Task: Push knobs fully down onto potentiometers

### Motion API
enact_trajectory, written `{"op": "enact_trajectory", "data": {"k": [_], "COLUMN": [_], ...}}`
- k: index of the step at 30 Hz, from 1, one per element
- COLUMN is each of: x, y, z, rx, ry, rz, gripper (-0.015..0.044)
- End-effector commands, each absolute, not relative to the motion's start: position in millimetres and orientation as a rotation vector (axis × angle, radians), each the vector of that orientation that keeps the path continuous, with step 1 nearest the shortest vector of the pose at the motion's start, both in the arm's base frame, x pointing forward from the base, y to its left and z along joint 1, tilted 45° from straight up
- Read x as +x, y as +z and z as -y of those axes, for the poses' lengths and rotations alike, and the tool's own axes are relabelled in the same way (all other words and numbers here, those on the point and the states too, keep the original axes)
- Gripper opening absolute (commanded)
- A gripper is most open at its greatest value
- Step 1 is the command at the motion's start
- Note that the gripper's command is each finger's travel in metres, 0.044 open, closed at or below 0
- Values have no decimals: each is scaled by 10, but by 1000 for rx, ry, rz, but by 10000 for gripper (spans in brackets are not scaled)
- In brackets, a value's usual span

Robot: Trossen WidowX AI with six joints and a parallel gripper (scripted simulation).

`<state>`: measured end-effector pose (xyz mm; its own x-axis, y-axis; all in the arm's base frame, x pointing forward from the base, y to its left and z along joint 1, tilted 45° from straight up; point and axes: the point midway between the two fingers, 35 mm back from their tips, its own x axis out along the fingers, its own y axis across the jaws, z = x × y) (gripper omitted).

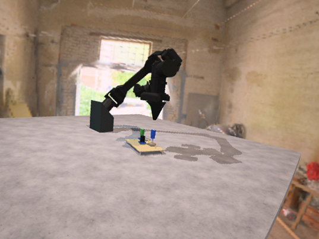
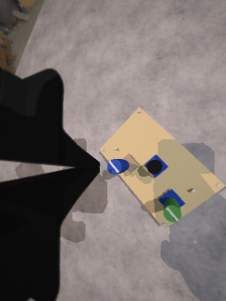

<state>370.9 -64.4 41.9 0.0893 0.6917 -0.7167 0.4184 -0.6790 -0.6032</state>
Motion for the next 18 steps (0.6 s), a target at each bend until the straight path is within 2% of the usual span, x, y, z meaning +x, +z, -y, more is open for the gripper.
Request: {"op": "enact_trajectory", "data": {"k": [1, 18], "x": [3708, 3724], "y": [339, 199], "z": [535, 395], "rx": [-2107, -2107], "ry": [1630, 1629], "rz": [1115, 1115], "gripper": [0, 0]}}
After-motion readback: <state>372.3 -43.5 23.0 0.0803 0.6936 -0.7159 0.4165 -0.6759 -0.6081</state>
